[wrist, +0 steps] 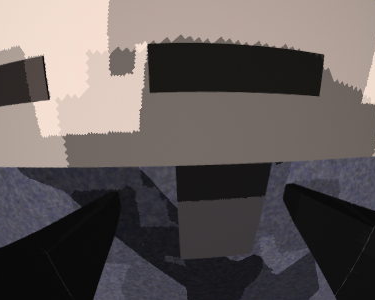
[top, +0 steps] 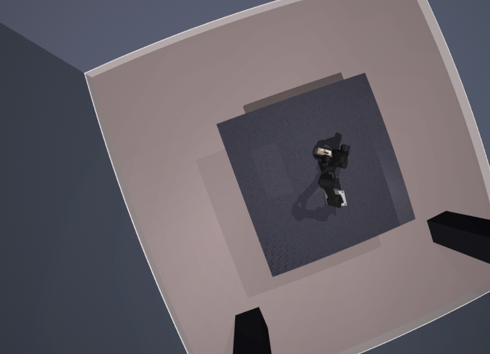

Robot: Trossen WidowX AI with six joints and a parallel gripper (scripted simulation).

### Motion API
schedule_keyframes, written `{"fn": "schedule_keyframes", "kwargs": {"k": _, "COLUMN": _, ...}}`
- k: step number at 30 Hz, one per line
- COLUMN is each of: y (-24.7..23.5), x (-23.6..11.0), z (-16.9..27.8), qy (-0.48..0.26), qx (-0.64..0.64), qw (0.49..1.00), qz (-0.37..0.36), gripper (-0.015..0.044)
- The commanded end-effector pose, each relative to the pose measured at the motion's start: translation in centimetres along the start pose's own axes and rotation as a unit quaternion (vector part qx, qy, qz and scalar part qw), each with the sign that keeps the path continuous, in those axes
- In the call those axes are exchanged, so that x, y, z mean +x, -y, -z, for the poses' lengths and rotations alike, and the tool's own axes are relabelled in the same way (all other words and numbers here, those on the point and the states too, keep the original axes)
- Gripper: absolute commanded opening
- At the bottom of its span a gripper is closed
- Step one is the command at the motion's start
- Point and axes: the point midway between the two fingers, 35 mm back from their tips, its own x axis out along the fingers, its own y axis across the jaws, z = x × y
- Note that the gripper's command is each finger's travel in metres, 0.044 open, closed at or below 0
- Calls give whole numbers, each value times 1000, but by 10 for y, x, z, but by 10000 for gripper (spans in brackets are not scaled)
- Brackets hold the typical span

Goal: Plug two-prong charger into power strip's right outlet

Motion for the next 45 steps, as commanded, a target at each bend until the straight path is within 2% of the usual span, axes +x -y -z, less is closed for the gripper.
{"fn": "schedule_keyframes", "kwargs": {"k": 1, "y": 0, "x": 1, "z": 6, "qy": -2, "qx": 5, "qw": 1000, "qz": 0, "gripper": 440}}
{"fn": "schedule_keyframes", "kwargs": {"k": 45, "y": 0, "x": 5, "z": 55, "qy": -3, "qx": 6, "qw": 1000, "qz": 0, "gripper": 440}}
